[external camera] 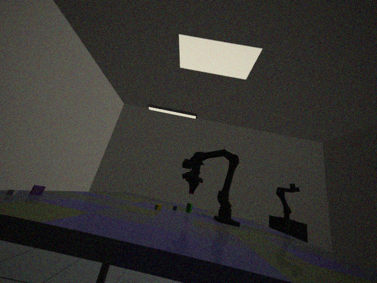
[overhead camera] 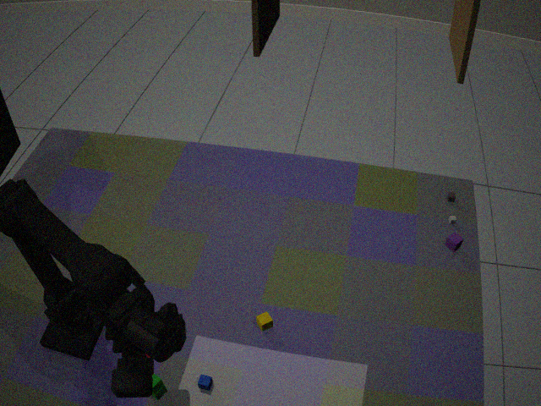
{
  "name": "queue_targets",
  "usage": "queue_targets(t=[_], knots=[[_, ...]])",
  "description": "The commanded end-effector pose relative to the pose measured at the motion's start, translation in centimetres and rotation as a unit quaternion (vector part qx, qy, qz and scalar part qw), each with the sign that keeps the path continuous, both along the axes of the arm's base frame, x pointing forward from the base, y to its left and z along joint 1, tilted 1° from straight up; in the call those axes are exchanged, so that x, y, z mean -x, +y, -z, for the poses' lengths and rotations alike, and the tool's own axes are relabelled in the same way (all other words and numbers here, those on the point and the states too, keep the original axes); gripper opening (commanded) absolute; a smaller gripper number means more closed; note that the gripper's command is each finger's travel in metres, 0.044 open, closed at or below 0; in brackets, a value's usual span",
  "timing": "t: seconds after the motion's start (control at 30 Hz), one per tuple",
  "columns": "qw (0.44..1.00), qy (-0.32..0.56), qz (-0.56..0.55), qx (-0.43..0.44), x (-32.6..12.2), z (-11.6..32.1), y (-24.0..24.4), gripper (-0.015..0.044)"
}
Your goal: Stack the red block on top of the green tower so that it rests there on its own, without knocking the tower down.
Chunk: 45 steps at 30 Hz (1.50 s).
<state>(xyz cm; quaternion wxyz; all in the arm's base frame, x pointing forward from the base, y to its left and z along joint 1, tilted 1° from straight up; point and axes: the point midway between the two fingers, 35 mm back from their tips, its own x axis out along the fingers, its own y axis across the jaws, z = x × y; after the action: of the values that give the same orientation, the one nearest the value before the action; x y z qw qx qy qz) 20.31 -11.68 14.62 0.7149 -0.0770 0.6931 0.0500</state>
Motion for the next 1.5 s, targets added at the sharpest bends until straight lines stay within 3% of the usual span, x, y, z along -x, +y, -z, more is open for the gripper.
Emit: queue_targets(t=[0.0,0.6,1.47], knots=[[1.000,0.003,-0.003,-0.004,0.2,1.3,0.1,0.0000],[1.000,0.003,-0.003,-0.004,0.2,5.9,0.1,0.0000],[1.000,0.003,-0.003,-0.004,0.2,6.0,0.1,0.0000]])
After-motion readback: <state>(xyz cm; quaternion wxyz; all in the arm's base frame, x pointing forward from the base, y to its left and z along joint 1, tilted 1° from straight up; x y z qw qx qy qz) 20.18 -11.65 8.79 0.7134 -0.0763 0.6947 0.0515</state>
